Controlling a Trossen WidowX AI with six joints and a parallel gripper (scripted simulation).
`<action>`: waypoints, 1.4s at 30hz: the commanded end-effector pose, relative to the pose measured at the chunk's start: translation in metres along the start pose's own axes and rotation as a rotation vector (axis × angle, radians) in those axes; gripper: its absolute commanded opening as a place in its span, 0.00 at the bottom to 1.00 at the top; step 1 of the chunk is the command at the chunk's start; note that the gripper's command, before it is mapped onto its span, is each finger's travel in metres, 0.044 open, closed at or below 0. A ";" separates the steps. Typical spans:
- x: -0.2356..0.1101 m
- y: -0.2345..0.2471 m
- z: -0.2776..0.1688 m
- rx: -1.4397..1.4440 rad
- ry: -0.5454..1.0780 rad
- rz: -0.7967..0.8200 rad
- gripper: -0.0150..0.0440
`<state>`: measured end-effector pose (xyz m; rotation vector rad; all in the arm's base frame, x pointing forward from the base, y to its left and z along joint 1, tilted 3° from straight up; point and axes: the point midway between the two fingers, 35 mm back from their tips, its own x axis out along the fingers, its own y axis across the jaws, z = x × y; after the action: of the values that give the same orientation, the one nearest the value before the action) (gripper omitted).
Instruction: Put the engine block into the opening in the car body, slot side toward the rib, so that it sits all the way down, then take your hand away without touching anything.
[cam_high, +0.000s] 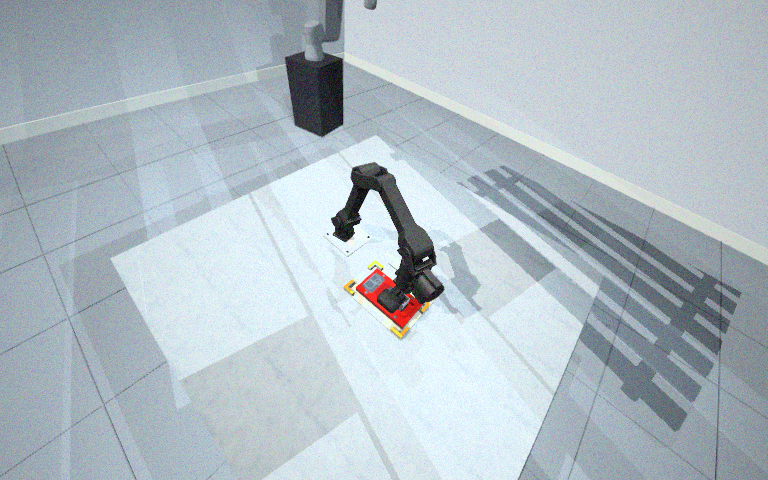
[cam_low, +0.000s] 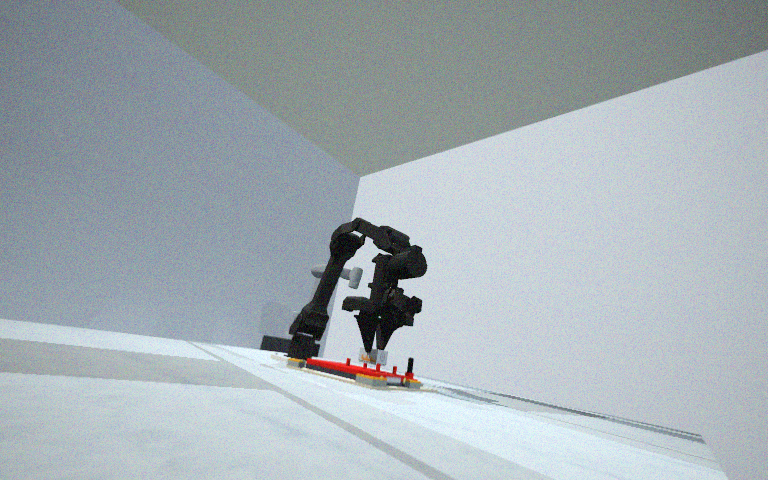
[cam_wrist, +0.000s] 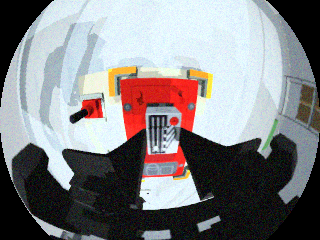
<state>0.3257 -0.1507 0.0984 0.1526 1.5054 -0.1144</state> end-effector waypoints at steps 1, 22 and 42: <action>0.002 0.001 0.000 0.000 0.000 0.004 0.53; 0.005 0.001 0.000 -0.006 -0.001 0.004 0.53; 0.008 0.000 0.000 0.000 -0.001 0.004 0.53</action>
<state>0.3261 -0.1508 0.0922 0.1497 1.5057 -0.1115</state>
